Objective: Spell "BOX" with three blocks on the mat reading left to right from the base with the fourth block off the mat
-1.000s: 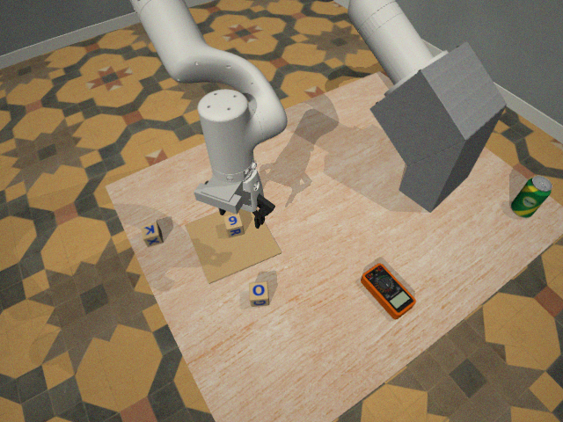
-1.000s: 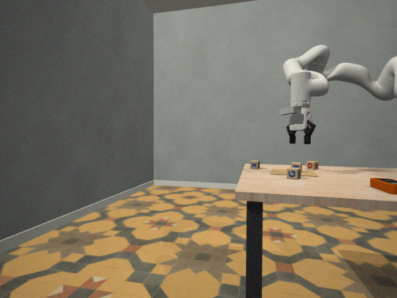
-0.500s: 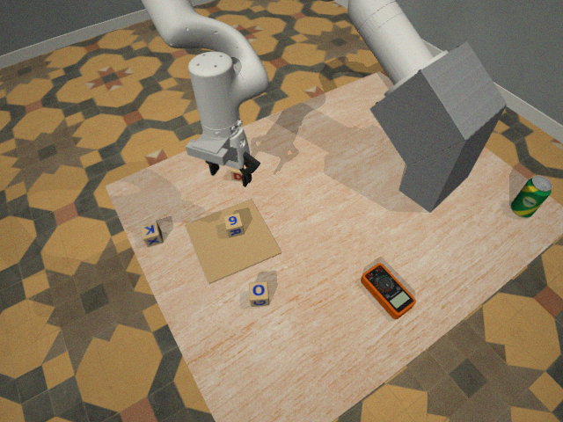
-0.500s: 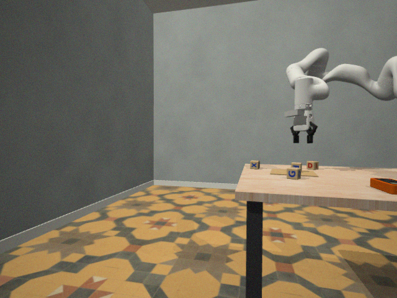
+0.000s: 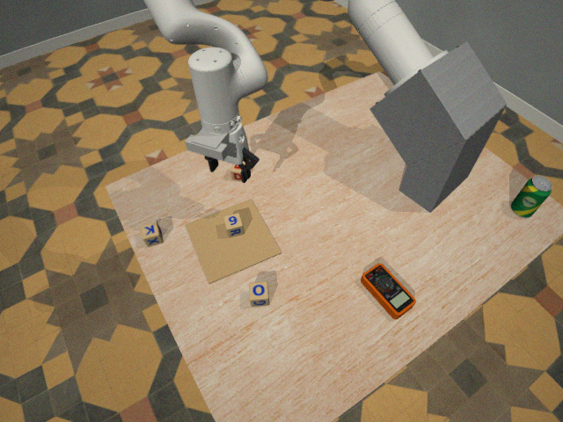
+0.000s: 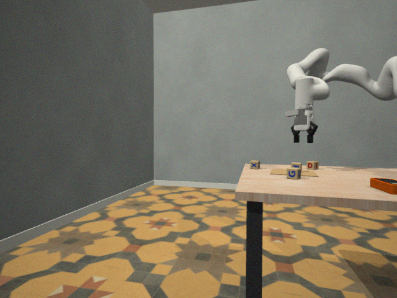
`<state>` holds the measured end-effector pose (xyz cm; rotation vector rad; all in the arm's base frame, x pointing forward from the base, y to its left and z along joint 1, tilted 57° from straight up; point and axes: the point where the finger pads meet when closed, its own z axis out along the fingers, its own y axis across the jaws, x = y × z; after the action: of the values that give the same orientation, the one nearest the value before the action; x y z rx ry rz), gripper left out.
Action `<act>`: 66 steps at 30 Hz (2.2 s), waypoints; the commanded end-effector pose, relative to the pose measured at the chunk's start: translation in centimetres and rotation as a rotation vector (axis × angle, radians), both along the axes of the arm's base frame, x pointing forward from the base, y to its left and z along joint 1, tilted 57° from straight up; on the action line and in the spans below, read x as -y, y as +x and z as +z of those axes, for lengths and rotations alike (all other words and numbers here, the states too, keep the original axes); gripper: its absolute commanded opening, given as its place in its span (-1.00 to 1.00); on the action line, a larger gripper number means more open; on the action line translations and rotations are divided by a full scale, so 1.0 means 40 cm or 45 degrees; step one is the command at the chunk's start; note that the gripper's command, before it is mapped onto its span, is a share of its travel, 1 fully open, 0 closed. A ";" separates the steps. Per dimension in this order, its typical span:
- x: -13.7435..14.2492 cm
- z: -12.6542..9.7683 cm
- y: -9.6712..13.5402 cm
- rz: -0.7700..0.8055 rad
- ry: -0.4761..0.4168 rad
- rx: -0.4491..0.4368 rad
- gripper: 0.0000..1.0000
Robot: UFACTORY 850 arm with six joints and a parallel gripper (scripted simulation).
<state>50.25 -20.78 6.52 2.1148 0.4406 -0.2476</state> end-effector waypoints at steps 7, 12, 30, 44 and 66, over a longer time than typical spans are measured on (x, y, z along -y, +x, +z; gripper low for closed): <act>-0.001 0.001 0.001 0.001 0.000 0.001 1.00; -0.001 0.001 0.001 0.001 0.000 0.001 1.00; -0.001 0.001 0.001 0.001 0.000 0.001 1.00; 0.076 0.101 0.233 -0.001 -0.007 0.002 1.00; 0.184 0.261 0.452 0.001 0.000 0.001 1.00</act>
<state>67.87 -28.02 16.74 2.1134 0.4415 -0.2412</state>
